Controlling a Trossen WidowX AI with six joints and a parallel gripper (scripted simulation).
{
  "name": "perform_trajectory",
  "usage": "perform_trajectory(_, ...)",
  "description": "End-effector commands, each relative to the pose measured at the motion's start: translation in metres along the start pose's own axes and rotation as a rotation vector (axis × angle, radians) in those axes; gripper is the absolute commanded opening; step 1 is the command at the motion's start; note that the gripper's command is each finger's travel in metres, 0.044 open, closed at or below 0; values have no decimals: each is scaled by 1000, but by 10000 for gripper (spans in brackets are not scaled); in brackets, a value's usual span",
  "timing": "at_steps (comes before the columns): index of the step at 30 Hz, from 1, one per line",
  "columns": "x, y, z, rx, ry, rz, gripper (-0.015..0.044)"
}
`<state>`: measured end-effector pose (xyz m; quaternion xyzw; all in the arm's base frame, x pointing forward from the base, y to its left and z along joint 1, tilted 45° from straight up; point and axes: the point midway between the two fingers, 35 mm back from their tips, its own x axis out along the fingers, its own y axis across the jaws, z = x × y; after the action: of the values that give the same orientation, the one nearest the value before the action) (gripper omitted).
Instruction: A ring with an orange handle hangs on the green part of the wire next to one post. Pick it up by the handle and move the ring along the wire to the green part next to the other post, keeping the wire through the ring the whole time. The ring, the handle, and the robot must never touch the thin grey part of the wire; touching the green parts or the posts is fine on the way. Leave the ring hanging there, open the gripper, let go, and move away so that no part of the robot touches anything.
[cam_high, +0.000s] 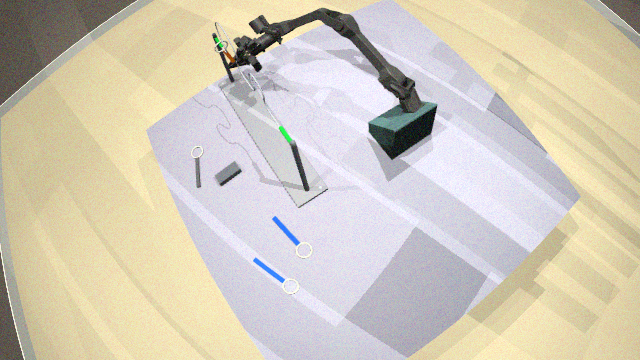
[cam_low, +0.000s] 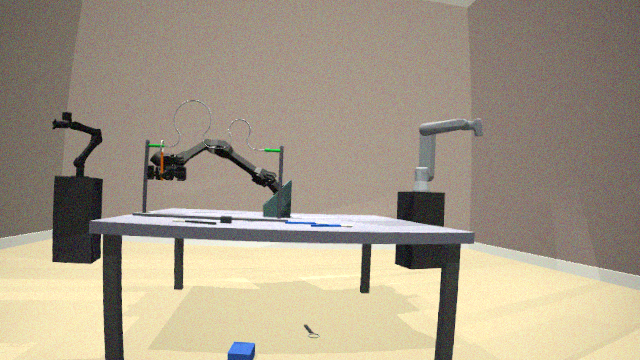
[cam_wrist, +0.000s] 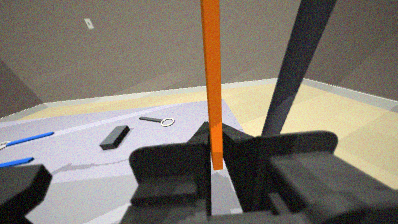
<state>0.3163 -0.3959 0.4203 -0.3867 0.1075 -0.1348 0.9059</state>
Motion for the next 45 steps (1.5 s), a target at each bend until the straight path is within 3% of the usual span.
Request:
perform_trajectory(1,-9,4,2,-4,63,-1,-150)
perform_trajectory(16,-39,23,8,22,320,10,-150)
perform_trajectory(45,-43,92,20,419,324,155,-150)
